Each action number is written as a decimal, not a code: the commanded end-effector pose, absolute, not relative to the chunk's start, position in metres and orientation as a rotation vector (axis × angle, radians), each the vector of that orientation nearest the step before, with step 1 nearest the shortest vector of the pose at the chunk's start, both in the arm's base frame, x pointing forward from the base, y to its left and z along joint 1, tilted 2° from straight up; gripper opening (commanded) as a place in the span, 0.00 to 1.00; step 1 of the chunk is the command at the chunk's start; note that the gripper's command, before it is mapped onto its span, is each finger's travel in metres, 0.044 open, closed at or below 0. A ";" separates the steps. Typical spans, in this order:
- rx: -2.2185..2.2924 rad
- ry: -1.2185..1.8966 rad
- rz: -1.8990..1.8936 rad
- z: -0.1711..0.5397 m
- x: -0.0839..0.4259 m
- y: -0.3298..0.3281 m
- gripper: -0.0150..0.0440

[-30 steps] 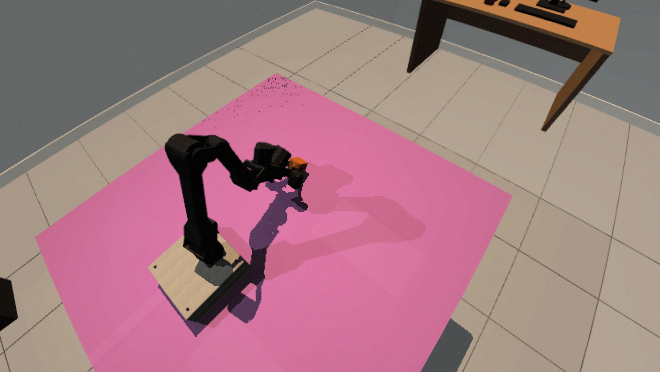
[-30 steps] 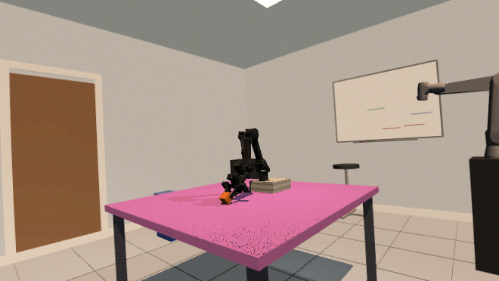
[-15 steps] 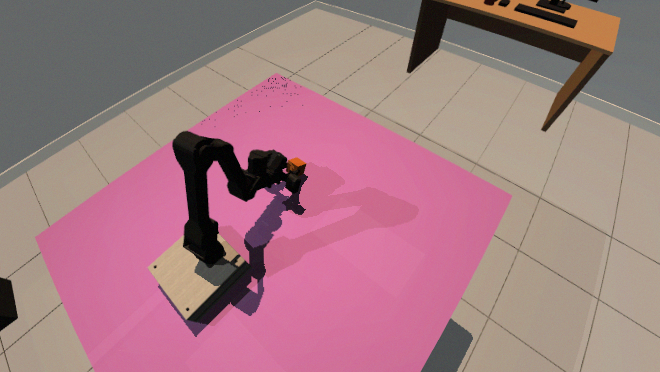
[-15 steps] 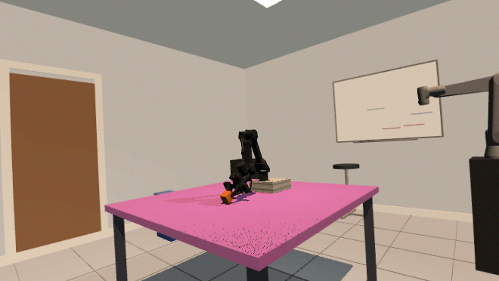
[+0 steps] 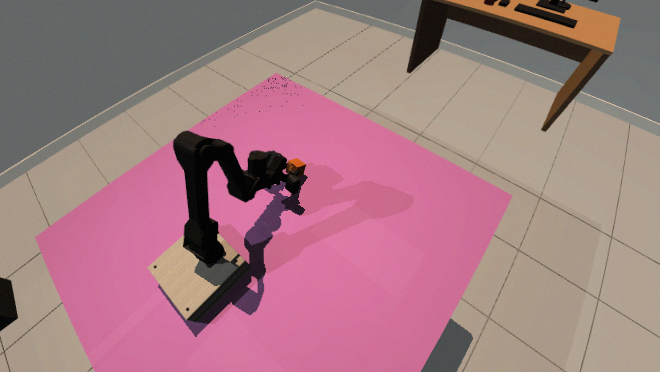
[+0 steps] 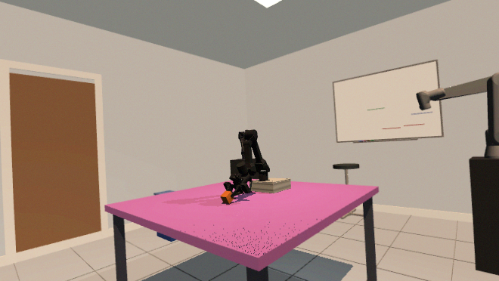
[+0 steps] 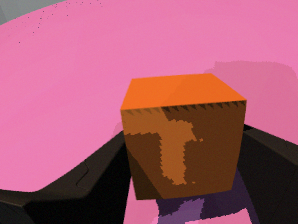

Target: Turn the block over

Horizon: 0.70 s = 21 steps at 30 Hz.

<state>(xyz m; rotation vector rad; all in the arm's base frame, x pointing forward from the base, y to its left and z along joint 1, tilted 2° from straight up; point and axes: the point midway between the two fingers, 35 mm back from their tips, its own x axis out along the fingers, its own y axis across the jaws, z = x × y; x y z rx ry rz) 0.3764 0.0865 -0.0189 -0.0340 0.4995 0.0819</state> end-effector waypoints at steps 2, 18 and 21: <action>-0.041 0.496 0.079 -0.019 0.376 0.086 0.65; -0.041 0.496 0.079 -0.019 0.376 0.086 1.00; -0.041 0.496 0.079 -0.019 0.376 0.086 1.00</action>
